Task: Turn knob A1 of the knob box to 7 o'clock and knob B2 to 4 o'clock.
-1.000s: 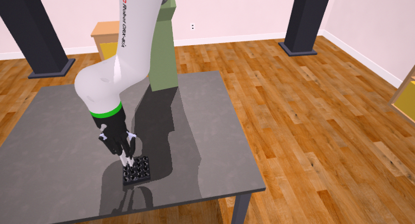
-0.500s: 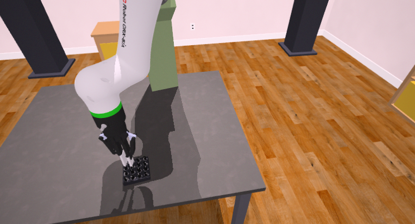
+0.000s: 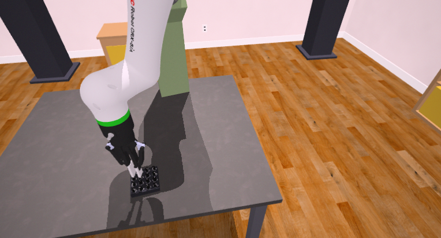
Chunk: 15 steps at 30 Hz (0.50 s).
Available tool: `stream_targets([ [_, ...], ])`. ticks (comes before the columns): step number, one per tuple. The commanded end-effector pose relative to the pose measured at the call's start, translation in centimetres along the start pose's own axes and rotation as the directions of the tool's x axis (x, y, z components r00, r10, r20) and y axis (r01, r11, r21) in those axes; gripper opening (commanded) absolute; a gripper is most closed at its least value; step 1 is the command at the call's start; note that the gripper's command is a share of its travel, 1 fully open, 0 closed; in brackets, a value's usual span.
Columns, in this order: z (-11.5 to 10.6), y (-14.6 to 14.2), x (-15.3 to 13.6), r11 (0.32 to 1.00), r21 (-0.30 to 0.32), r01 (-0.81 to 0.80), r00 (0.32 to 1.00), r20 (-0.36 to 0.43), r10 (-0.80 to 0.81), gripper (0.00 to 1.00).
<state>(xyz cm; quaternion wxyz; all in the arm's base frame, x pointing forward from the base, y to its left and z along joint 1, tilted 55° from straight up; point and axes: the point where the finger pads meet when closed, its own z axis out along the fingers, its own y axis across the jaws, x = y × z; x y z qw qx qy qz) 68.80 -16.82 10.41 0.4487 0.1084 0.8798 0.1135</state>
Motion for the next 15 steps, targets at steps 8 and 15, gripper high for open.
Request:
stream_targets([
  [8,0.8,0.0,0.0,1.000,0.000,0.000,1.000,0.000,0.000,0.12],
  [15,1.7,0.0,0.0,1.000,0.000,0.000,1.000,0.000,0.000,0.12],
])
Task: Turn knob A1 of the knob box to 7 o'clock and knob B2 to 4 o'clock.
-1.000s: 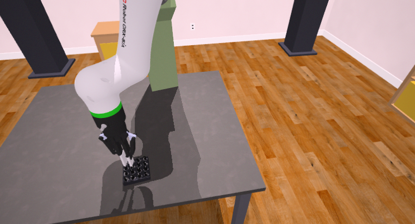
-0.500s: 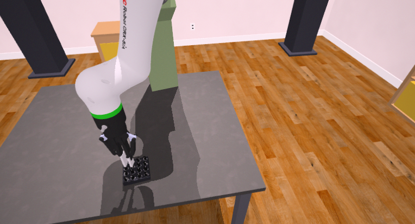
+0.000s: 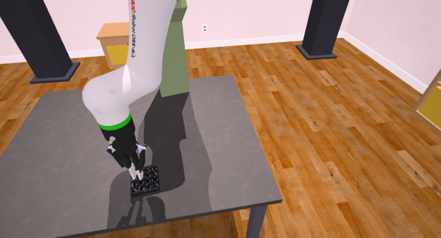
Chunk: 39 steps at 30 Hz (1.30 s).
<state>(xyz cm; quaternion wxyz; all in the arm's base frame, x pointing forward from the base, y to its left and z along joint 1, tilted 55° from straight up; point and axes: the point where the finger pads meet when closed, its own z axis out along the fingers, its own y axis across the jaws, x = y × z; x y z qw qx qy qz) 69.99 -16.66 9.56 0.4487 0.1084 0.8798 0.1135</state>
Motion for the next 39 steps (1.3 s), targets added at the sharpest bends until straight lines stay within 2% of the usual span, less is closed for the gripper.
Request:
stream_targets([
  [1,0.4,0.0,0.0,1.000,0.000,0.000,1.000,0.000,0.000,0.12],
  [20,2.2,0.0,0.0,1.000,0.000,0.000,1.000,0.000,0.000,0.12],
  [39,2.5,0.0,0.0,1.000,0.000,0.000,1.000,0.000,0.000,0.12],
])
